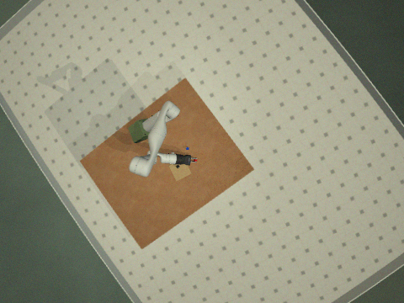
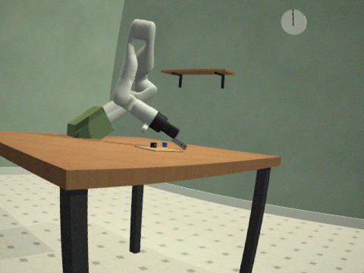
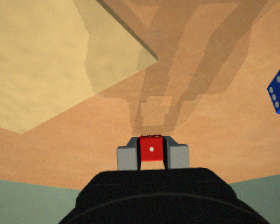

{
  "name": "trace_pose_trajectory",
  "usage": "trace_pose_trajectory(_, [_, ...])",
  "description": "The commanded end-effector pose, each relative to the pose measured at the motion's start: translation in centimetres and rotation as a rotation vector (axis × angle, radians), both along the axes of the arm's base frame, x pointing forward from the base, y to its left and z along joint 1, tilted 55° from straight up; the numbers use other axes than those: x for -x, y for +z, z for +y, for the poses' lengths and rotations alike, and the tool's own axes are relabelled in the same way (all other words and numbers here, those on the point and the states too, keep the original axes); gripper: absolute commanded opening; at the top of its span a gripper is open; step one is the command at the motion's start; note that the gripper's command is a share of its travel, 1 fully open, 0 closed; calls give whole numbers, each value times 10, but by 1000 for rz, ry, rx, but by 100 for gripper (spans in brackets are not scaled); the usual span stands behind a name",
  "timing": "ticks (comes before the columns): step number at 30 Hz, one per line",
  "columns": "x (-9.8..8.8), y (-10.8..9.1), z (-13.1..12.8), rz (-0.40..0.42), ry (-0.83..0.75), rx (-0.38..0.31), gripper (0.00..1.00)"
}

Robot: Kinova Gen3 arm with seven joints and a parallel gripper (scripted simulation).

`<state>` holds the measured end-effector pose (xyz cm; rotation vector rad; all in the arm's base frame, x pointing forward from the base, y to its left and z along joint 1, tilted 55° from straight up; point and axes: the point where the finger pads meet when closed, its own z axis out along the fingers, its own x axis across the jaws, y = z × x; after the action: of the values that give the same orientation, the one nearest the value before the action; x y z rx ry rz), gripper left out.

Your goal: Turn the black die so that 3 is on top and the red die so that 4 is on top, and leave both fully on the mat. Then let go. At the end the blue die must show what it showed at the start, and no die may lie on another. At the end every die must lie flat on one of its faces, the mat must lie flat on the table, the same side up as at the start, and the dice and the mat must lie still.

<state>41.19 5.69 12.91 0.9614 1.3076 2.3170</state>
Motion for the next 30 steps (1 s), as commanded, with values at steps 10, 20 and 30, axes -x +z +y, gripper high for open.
trace_pose_trajectory(10, [0,0,-1,-1,-1,0,40])
trace_pose_trajectory(20, [0,0,-1,-1,-1,0,52])
trace_pose_trajectory(30, [0,0,-1,-1,-1,0,64])
